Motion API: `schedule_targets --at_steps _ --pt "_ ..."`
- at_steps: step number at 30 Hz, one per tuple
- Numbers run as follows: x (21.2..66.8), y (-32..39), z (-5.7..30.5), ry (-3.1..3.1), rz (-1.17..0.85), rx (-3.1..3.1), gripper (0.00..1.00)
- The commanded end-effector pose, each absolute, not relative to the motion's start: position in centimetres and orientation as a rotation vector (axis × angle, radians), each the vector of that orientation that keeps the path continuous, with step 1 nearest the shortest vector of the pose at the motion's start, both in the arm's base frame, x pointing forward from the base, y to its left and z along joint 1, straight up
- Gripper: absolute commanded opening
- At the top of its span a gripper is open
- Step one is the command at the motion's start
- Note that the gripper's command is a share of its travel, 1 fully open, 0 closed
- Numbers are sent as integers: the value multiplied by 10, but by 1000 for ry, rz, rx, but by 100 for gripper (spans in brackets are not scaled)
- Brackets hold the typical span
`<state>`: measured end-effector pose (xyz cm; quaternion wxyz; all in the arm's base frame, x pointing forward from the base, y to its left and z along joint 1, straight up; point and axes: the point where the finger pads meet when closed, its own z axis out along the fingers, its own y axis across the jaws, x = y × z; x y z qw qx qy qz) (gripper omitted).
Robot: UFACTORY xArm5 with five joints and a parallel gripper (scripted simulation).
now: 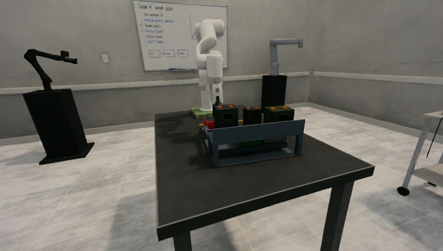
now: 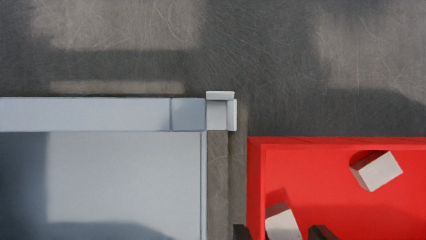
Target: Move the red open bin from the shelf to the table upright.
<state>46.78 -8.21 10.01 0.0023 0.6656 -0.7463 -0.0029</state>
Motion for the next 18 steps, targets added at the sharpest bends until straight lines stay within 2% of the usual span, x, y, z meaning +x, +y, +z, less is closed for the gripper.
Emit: schedule_targets --at_steps 1,18 --pt "469 -82 102 -2343 -3 2090 34" --pt "469 -82 102 -2343 -3 2090 34"
